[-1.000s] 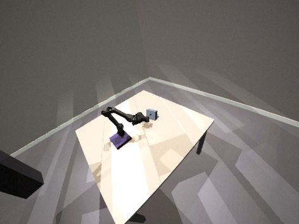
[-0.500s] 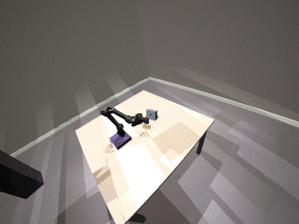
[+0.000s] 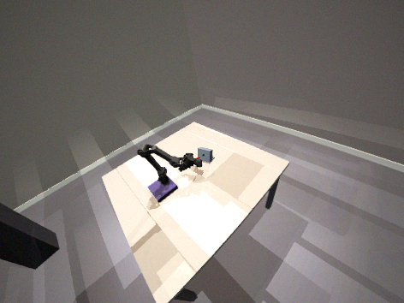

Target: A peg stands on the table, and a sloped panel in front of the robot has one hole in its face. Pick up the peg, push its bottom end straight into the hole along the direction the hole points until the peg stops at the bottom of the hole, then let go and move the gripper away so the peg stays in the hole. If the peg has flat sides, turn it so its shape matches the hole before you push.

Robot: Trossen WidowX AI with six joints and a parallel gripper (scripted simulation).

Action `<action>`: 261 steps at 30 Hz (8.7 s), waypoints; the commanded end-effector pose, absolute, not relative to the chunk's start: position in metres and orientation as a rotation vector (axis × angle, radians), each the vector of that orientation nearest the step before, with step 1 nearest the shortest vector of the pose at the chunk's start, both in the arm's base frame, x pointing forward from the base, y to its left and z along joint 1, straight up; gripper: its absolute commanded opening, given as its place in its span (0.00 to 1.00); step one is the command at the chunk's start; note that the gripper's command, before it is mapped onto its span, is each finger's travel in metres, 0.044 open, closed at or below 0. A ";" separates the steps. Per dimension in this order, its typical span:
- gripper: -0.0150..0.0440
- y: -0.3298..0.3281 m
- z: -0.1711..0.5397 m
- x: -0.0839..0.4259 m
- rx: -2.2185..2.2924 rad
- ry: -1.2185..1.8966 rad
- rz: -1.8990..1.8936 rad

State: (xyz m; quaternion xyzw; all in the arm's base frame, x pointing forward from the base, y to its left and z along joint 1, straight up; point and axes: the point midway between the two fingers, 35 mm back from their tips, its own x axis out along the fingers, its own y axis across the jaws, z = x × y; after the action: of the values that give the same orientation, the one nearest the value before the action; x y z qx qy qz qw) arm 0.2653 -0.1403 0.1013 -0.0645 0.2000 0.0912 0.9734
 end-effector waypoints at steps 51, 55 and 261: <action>0.25 -0.139 0.085 0.295 -0.039 0.352 0.132; 0.25 -0.138 0.084 0.301 -0.039 0.351 0.133; 1.00 -0.151 0.087 0.284 -0.045 0.366 0.138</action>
State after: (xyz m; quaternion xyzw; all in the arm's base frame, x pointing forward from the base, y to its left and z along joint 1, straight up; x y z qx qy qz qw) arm 0.2875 -0.1515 0.0839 -0.0183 0.1850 0.0675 0.9802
